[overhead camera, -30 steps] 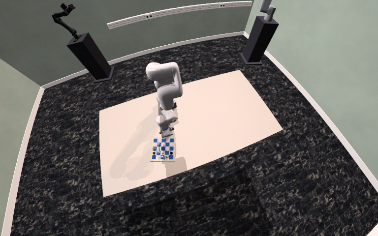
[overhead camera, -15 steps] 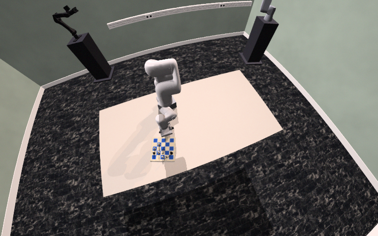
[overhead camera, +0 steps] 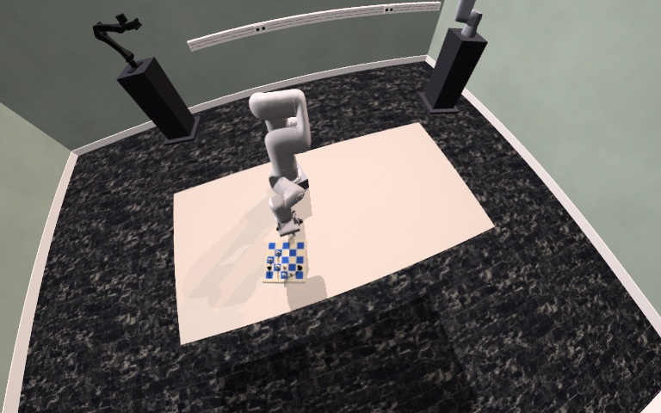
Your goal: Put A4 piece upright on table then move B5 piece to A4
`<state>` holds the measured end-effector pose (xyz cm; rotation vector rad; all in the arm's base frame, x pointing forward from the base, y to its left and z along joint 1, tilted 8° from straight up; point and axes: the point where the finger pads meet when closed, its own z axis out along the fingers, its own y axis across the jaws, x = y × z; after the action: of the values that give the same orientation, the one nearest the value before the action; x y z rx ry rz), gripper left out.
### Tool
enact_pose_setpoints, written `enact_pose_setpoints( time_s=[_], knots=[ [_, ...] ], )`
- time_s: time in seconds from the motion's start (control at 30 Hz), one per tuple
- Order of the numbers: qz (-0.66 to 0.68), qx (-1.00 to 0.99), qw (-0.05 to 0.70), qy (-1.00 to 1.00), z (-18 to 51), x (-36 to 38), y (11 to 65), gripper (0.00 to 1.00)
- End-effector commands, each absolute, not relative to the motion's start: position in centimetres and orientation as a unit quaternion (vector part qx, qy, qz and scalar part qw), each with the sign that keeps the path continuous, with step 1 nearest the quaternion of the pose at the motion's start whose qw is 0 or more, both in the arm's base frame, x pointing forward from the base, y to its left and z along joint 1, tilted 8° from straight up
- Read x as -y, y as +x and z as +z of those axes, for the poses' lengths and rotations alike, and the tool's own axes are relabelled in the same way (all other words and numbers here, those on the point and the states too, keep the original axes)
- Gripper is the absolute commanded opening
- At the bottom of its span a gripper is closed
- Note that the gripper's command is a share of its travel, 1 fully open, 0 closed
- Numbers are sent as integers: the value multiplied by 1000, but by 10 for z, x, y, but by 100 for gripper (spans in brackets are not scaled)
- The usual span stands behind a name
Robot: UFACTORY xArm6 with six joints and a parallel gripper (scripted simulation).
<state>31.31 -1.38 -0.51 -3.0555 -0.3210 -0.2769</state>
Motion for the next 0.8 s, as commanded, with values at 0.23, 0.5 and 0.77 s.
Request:
enact_pose_setpoints(
  time_s=[0.23,0.5,0.77],
  knots=[
    [-66,103,20,-992,37,16,309,41],
    [-66,103,20,-992,39,16,309,100],
    [-66,103,20,-992,39,16,309,100]
  ],
)
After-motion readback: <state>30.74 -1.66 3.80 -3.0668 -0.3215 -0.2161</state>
